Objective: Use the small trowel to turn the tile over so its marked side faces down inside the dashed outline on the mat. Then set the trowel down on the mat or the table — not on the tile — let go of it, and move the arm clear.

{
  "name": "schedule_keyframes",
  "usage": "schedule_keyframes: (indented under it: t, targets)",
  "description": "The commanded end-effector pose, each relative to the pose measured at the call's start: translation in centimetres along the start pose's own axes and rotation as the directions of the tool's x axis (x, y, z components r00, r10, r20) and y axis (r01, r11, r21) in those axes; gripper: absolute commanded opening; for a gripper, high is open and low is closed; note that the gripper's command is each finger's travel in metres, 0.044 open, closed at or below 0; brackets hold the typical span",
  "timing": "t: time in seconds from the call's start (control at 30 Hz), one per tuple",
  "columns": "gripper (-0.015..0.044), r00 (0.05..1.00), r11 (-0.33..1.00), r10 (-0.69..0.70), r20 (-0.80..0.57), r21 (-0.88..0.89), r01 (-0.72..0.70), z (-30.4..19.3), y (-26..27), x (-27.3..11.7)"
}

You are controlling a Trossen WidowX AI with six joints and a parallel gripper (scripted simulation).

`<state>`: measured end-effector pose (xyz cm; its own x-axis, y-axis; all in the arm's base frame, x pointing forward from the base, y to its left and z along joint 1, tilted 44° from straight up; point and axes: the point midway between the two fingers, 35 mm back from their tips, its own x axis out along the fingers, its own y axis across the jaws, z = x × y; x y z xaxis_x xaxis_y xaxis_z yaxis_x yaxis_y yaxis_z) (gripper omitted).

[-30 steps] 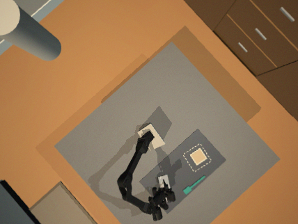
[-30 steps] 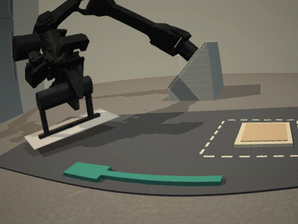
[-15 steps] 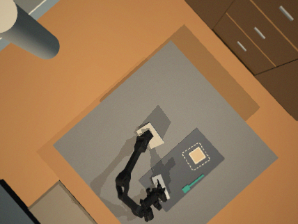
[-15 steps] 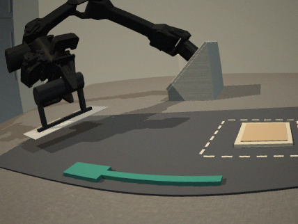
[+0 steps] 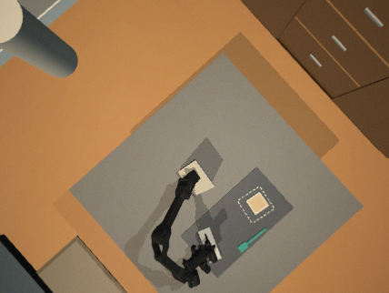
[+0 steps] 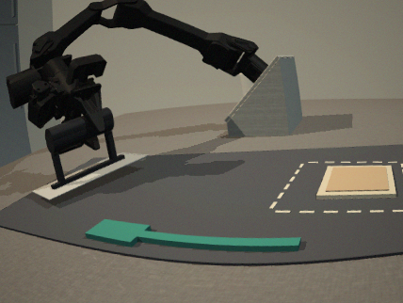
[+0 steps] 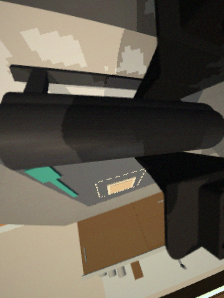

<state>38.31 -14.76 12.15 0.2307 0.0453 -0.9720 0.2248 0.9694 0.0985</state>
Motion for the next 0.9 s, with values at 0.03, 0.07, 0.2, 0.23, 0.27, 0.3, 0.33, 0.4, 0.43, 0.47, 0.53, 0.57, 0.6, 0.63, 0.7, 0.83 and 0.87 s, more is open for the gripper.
schedule_keyframes:
  t: [0.03, 0.07, 0.2, 0.23, 0.27, 0.3, 0.33, 0.4, 0.43, 0.47, 0.53, 0.57, 0.6, 0.63, 0.7, 0.83, 0.87]
  targets:
    - [0.0000, 1.000, 1.000, 0.014, 0.004, -0.012, -0.014, 0.08, -0.12, 0.50]
    - [0.0000, 1.000, 1.000, 0.014, 0.004, -0.012, -0.014, 0.08, -0.24, 0.61]
    - [0.0000, 1.000, 1.000, 0.013, 0.004, -0.012, -0.013, 0.07, -0.74, 1.04]
    - [0.0000, 1.000, 1.000, 0.013, 0.004, -0.012, -0.013, 0.07, -0.85, 1.13]
    - [0.0000, 1.000, 1.000, 0.013, 0.004, -0.012, -0.013, 0.07, -0.91, 1.18]
    - [0.0000, 1.000, 1.000, 0.013, 0.004, -0.012, -0.013, 0.07, -0.93, 1.20]
    - [0.0026, 1.000, 1.000, 0.013, 0.004, -0.012, -0.013, 0.07, -0.93, 1.20]
    - [0.0079, 1.000, 1.000, 0.013, 0.004, -0.012, -0.013, 0.07, -0.93, 1.20]
    - [0.0105, 1.000, 1.000, 0.013, 0.004, -0.012, -0.013, 0.07, -0.93, 1.20]
    - [0.0131, 1.000, 1.000, 0.013, 0.004, -0.012, -0.013, 0.07, -0.93, 1.20]
    - [0.0184, 1.000, 1.000, 0.013, 0.004, -0.012, -0.013, 0.07, -0.93, 1.20]
    - [0.0210, 1.000, 1.000, 0.013, 0.004, -0.012, -0.013, 0.07, -0.93, 1.20]
    - [0.0236, 1.000, 1.000, 0.013, 0.004, -0.012, -0.013, 0.07, -0.93, 1.20]
    - [0.0263, 1.000, 1.000, 0.013, 0.004, -0.012, -0.013, 0.07, -0.93, 1.20]
    - [0.0300, 1.000, 1.000, 0.013, 0.004, -0.012, -0.013, 0.07, -0.93, 1.20]
    - [0.0300, 1.000, 1.000, 0.013, 0.004, -0.012, -0.013, 0.07, -0.93, 1.20]
    - [0.0300, 1.000, 1.000, 0.013, 0.004, -0.012, -0.013, 0.07, -0.93, 1.20]
